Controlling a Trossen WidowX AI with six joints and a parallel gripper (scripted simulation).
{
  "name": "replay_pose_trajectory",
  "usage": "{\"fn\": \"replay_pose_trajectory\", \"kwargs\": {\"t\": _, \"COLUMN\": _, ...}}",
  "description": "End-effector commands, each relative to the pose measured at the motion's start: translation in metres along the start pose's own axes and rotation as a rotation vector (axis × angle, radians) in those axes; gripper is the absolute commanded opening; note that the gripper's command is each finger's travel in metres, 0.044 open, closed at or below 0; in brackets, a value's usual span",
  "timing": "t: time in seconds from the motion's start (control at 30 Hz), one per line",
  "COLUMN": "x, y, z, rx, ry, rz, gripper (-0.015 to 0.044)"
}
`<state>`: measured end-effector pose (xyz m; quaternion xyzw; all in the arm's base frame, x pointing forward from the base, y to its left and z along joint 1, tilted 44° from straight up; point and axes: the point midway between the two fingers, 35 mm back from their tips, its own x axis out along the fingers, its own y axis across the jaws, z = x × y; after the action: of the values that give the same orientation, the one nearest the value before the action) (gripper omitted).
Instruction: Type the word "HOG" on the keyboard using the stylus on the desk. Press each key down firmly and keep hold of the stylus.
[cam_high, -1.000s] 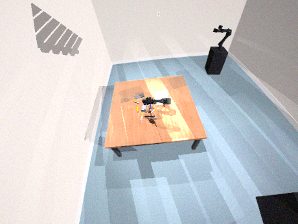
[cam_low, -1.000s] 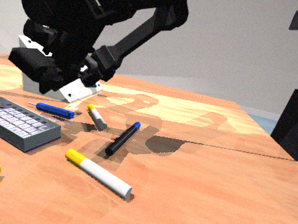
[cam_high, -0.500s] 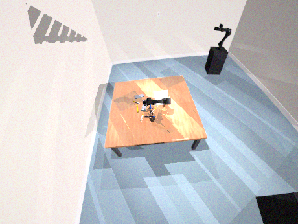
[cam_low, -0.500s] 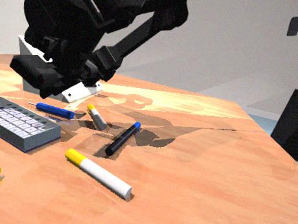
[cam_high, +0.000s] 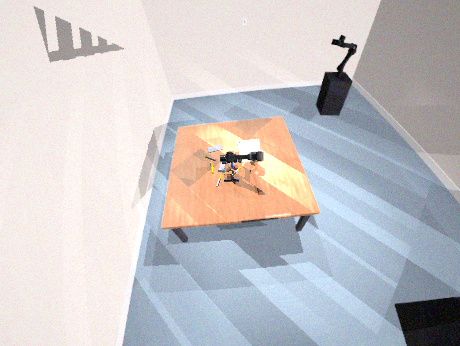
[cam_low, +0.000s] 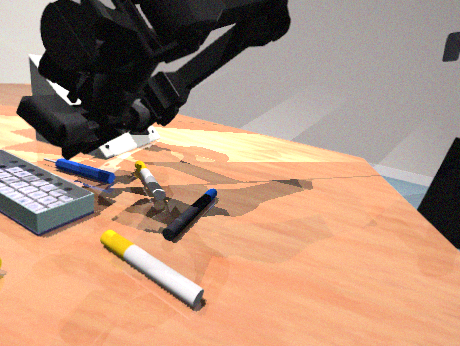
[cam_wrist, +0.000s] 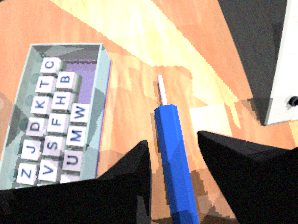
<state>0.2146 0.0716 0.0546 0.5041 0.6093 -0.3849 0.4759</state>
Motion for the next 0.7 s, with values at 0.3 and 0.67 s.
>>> {"fn": "replay_pose_trajectory", "kwargs": {"t": 0.3, "x": 0.01, "y": -0.001, "z": -0.004, "rx": 0.005, "ry": -0.001, "rz": -0.003, "gripper": 0.015}}
{"fn": "replay_pose_trajectory", "kwargs": {"t": 0.67, "x": 0.017, "y": -0.001, "z": -0.009, "rx": 0.005, "ry": 0.0, "rz": -0.003, "gripper": 0.015}}
